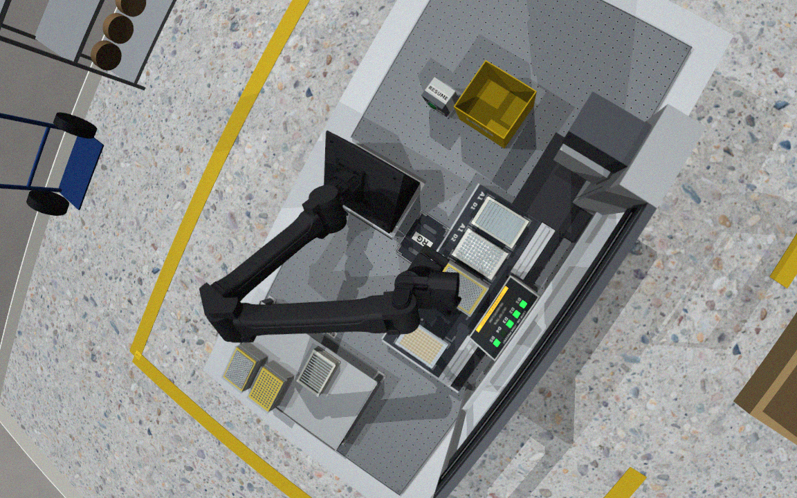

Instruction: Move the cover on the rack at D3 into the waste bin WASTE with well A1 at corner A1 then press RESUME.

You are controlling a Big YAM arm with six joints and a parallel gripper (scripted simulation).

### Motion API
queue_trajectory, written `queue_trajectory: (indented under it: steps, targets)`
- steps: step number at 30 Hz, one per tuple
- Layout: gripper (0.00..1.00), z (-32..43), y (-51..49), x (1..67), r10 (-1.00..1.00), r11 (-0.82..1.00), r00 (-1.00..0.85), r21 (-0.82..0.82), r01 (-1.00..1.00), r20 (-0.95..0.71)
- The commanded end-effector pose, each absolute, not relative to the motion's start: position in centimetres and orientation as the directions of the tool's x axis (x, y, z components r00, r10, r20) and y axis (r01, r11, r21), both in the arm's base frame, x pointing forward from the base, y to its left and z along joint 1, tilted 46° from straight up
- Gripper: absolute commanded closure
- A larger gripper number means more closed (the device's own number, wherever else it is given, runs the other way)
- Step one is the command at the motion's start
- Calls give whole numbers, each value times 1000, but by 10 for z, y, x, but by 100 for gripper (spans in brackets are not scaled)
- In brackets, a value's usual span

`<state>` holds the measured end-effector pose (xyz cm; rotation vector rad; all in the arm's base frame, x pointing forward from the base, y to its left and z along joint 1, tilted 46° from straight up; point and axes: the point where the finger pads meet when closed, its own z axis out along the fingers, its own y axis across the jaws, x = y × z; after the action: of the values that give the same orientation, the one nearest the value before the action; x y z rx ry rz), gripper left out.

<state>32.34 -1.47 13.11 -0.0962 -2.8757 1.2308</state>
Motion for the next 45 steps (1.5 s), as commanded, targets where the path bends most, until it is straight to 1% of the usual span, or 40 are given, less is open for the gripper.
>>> queue_trajectory:
  steps: [1,14,18,21,28,45]
  targets:
    - [0,140,-14,353,55,700,-997,-710,74,-49]
    - [0,140,-19,418,55,698,-997,-712,74,-49]
    - [0,140,-19,426,56,698,-997,-712,72,-47]
    - [0,139,-14,417,46,697,-998,-715,59,-37]
    - [0,139,-14,417,46,697,-998,-715,59,-37]
    - [0,110,-42,409,55,690,-998,-723,42,-5]
